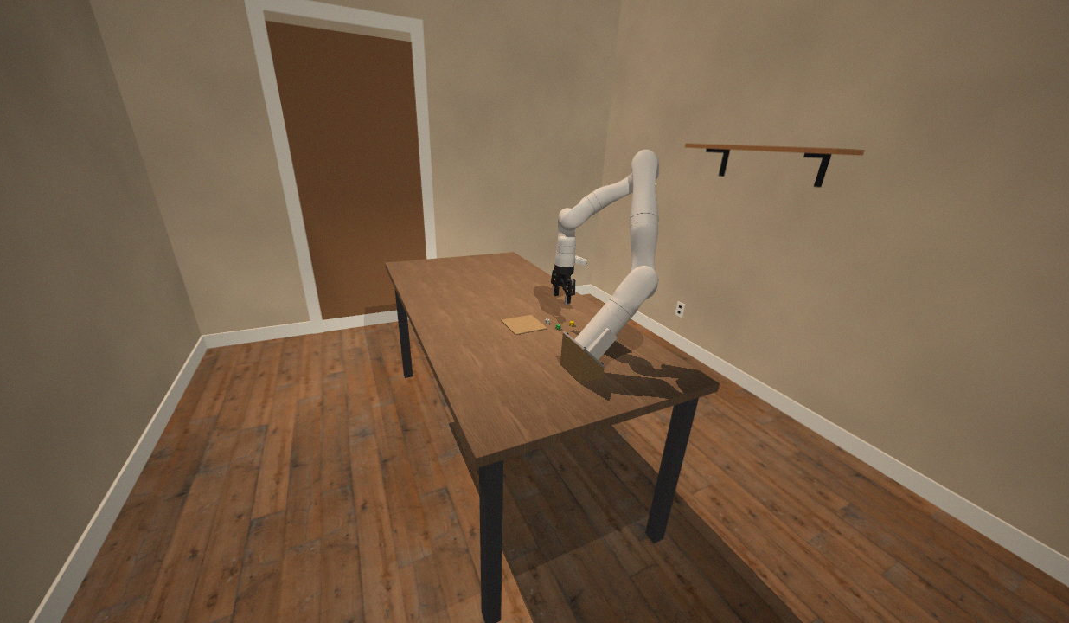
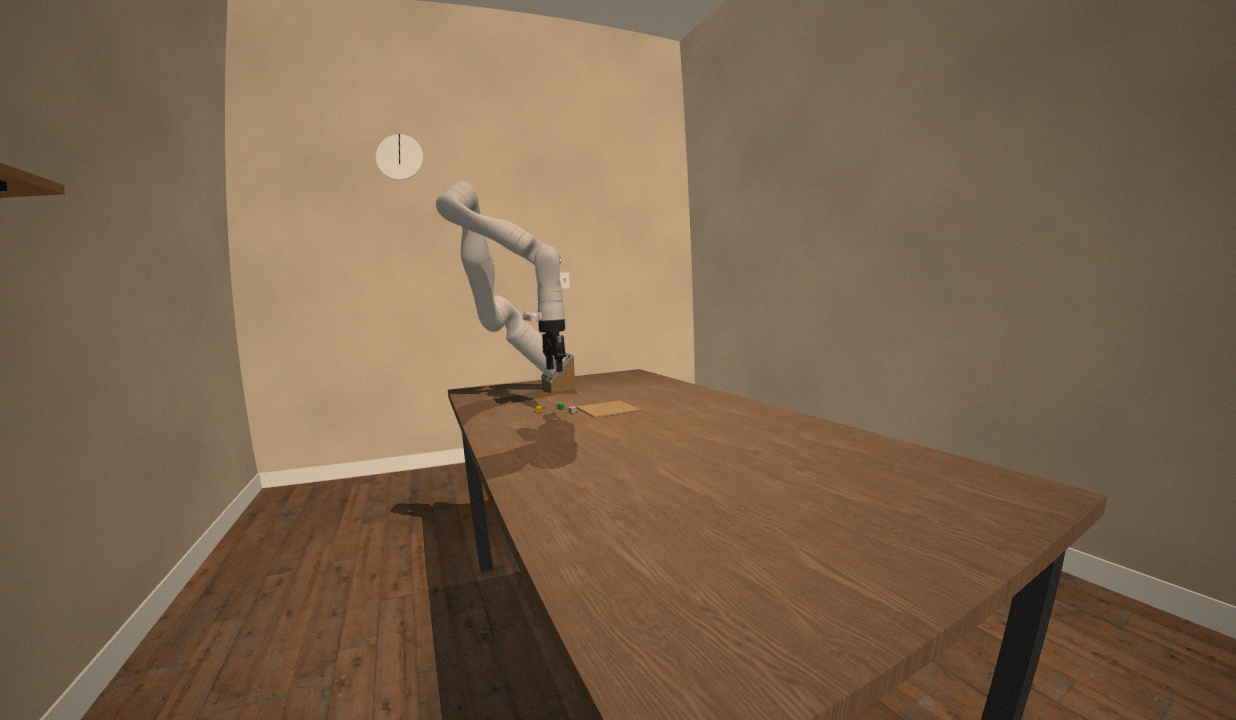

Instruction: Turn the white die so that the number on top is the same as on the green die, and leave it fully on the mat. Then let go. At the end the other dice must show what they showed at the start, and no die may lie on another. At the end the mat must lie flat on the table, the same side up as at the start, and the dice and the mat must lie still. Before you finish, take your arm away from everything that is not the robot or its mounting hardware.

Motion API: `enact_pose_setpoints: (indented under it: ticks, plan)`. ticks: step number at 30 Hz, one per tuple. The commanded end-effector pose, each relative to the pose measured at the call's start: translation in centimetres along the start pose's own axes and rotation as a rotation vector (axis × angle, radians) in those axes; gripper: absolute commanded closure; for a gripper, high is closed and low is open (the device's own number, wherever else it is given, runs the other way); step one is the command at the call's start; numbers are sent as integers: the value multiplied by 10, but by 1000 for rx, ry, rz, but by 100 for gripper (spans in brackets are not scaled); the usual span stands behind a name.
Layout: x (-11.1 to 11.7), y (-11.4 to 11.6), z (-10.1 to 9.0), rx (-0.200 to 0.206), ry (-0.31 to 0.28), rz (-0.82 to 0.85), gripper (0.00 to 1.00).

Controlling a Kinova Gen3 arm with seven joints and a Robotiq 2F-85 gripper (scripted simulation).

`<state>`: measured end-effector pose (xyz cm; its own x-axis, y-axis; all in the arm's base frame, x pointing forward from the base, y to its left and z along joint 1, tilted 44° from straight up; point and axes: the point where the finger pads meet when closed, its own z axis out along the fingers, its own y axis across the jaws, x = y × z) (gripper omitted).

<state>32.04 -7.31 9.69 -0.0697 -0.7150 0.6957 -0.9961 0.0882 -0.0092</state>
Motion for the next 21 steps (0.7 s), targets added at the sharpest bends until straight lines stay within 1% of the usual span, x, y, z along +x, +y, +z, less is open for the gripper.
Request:
enact_pose_setpoints:
  ticks: [1,7,11,14,21]
  plan:
    - [2,3,18,-11,7,6,0]
    - [4,4,51,-11,7,6,0]
    - [5,4,66,-11,7,6,0]
    - [5,4,72,-11,7,6,0]
    - [5,4,74,-11,7,6,0]
